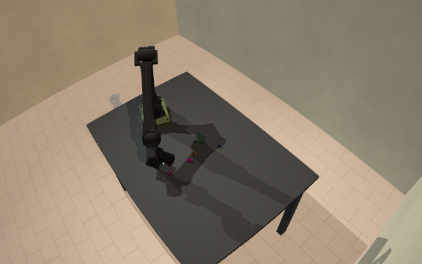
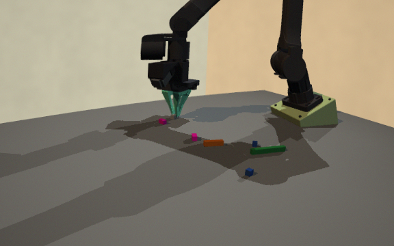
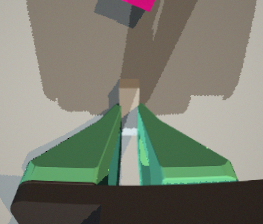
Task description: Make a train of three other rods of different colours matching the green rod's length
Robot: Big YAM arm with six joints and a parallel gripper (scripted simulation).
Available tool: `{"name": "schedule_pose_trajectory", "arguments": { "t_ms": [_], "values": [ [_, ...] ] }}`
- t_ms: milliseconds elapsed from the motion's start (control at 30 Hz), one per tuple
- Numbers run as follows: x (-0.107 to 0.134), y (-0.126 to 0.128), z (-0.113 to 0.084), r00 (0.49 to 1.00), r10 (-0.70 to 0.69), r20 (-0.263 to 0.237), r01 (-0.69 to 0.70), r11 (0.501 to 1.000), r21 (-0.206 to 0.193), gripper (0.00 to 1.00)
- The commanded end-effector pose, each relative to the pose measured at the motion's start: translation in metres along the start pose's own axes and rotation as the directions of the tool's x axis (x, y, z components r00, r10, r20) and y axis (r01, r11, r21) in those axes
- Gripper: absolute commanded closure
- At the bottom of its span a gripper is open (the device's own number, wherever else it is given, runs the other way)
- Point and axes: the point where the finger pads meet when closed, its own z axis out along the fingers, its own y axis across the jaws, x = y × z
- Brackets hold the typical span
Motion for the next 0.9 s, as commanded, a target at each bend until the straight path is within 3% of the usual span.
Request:
{"name": "schedule_pose_trajectory", "arguments": {
  "t_ms": [0,100,167,567,633,667,767,867],
  "values": [
    [-0.002,0.003,-0.009,1.0,-0.007,0.01,0.007,1.0,0.005,0.96],
    [-0.001,0.003,-0.012,1.0,-0.007,0.009,0.007,1.0,0.006,0.96],
    [-0.011,-0.018,-0.033,0.999,-0.011,0.03,0.01,0.999,0.046,0.96],
    [-0.01,-0.018,-0.118,0.999,-0.009,0.034,0.007,0.998,0.057,0.96],
    [-0.01,-0.018,-0.118,0.999,-0.009,0.034,0.007,0.998,0.057,0.96],
    [-0.009,-0.017,-0.111,1.0,-0.008,0.019,0.007,1.0,0.029,0.96],
    [-0.004,-0.01,-0.109,1.0,-0.003,0.009,0.003,1.0,0.014,0.96],
    [-0.006,-0.012,-0.118,1.0,-0.008,0.026,0.007,0.999,0.043,0.96]
  ]
}}
